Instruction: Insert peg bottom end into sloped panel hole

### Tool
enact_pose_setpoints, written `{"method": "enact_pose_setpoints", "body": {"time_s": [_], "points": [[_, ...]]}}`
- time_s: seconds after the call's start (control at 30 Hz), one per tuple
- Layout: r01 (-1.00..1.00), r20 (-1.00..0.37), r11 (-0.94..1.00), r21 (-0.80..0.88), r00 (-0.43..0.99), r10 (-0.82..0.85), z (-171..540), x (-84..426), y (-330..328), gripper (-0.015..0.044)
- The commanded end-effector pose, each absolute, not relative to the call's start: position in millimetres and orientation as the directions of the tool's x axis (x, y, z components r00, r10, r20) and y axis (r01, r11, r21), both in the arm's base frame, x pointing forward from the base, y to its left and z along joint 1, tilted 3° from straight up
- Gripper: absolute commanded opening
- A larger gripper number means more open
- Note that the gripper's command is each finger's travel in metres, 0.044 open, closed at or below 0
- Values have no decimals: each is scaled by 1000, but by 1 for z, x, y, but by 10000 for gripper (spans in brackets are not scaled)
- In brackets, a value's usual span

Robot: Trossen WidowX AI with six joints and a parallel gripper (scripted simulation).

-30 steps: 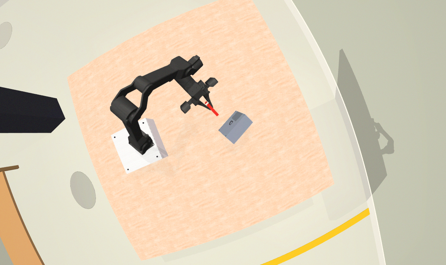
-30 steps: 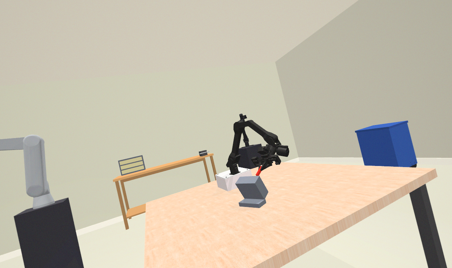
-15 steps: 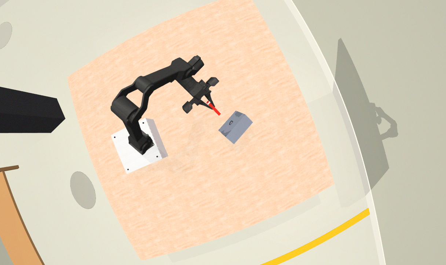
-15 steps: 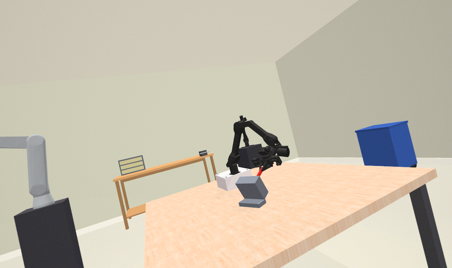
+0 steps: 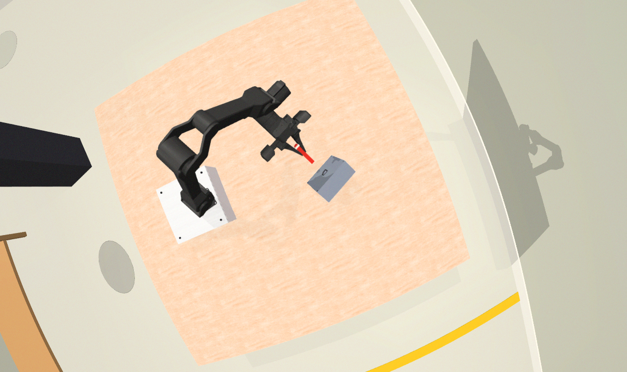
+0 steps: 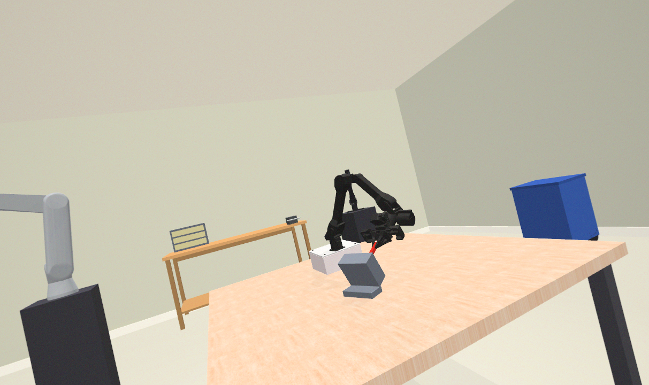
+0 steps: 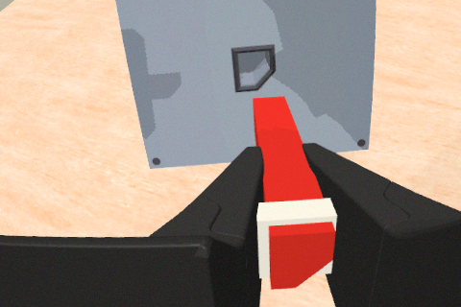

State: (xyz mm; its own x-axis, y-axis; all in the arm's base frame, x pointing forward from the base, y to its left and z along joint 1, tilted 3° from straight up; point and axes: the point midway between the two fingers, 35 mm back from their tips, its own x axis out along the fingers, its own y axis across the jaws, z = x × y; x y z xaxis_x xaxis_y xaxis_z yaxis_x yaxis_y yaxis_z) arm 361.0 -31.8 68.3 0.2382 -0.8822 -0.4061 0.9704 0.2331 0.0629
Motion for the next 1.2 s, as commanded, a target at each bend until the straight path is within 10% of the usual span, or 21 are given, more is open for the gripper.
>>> {"method": "enact_pose_setpoints", "body": {"time_s": [0.0, 1.17], "points": [[969, -397, 240, 54, 242, -885, 67, 361, -35, 0], [964, -366, 261, 50, 261, -893, 57, 371, -62, 0]]}}
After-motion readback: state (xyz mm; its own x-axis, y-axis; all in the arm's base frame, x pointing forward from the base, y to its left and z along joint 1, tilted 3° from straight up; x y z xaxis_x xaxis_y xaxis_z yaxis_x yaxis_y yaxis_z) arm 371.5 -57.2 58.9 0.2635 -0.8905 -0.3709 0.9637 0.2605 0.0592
